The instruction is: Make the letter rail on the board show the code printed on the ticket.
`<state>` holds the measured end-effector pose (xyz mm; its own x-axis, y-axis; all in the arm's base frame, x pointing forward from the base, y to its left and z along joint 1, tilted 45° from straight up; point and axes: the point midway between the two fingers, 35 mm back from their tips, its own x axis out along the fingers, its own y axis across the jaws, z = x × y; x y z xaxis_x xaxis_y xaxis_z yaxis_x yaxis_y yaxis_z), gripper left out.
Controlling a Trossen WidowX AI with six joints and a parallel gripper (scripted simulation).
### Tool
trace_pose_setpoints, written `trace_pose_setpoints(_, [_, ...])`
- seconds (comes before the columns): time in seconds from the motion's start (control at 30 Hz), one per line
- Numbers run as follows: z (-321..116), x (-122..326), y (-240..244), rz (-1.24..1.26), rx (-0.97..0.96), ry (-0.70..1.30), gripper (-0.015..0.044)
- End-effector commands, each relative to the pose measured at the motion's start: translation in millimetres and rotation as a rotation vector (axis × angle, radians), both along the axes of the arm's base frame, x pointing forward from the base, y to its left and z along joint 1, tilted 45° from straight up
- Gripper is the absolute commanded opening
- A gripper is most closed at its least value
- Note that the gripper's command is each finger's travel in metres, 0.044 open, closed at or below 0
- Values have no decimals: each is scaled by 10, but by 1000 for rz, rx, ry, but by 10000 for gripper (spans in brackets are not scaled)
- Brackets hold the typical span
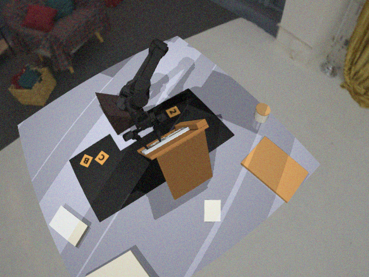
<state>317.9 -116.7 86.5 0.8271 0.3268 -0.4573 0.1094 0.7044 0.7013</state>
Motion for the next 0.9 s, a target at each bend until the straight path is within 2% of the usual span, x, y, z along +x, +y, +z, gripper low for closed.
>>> trace_pose_setpoints(0.0, [42, 1, 16, -5, -3, -2, 0])
trace_pose_setpoints(0.87, [153, 18, 130, -5, -2, -2, 0])
